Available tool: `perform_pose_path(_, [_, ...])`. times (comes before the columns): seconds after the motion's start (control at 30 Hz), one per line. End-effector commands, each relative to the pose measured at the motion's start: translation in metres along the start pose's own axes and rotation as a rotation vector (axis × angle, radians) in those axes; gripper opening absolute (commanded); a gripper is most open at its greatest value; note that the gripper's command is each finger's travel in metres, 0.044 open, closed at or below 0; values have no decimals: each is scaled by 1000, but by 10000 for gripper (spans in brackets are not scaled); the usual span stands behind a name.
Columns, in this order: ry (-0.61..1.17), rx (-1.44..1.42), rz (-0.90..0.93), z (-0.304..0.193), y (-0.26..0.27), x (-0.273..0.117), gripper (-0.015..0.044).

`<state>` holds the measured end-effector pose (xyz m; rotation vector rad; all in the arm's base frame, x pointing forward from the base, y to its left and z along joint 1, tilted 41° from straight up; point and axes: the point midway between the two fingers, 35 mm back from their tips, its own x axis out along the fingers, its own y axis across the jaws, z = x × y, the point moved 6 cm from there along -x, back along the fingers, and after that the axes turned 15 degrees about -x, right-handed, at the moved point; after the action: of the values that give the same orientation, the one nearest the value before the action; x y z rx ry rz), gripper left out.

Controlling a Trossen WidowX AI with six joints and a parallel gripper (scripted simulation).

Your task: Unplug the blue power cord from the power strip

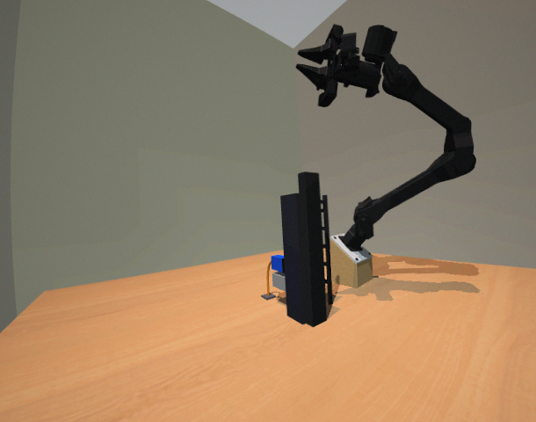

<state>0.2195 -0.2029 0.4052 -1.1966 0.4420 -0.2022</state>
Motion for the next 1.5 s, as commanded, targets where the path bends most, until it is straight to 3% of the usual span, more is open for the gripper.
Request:
perform_pose_path(0.0, [-9, 315, 225, -6, 47, 47, 160])
perform_pose_path(0.4, [240, 1029, 711, -9, 162, 115, 160])
perform_pose_path(0.8, [838, 1563, 1066, 3, 281, 134, 160])
perform_pose_path(1.03, [1355, 1752, 1145, 12, 346, 125, 160])
perform_pose_path(1.23, [1885, 1806, 1088, 19, 396, 107, 160])
perform_pose_path(1.47, [1923, 1805, 1079, 20, 400, 106, 160])
